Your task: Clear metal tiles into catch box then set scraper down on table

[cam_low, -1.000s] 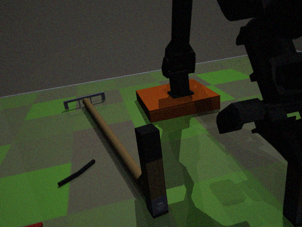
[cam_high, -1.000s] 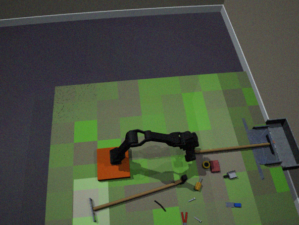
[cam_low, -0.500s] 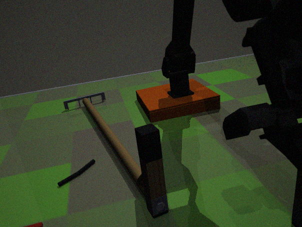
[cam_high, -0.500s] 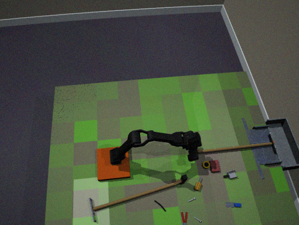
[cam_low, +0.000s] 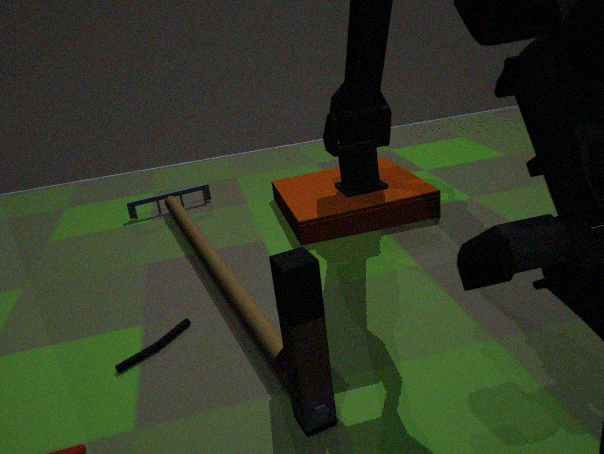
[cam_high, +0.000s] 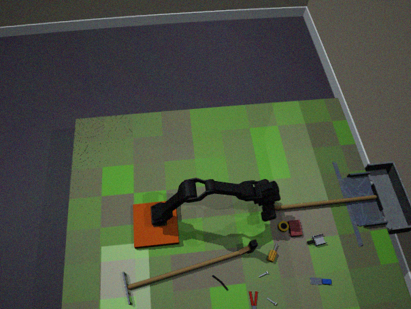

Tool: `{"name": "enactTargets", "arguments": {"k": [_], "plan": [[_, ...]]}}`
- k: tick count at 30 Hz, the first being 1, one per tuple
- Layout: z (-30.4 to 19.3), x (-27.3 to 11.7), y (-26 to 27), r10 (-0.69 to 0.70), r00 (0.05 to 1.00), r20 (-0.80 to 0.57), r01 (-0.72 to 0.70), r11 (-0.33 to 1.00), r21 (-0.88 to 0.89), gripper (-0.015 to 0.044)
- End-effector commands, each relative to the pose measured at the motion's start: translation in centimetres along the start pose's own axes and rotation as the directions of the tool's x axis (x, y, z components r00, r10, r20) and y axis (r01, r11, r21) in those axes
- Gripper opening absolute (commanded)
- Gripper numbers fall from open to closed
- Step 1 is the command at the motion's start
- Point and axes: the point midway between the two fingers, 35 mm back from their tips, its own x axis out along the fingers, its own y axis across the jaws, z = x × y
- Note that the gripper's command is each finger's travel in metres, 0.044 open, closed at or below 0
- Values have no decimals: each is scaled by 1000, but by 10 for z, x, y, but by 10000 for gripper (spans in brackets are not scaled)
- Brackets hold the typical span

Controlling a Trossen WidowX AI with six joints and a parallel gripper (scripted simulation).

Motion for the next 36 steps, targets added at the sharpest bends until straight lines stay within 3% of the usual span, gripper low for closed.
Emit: {"name": "enactTargets", "arguments": {"k": [1, 36], "plan": [[-1, 0, 0, 0, 1000, -1, 0, 1000, 0, 0], [-11, -18, 0, -1, 1000, 6, 1, 1000, 2, 0]]}}
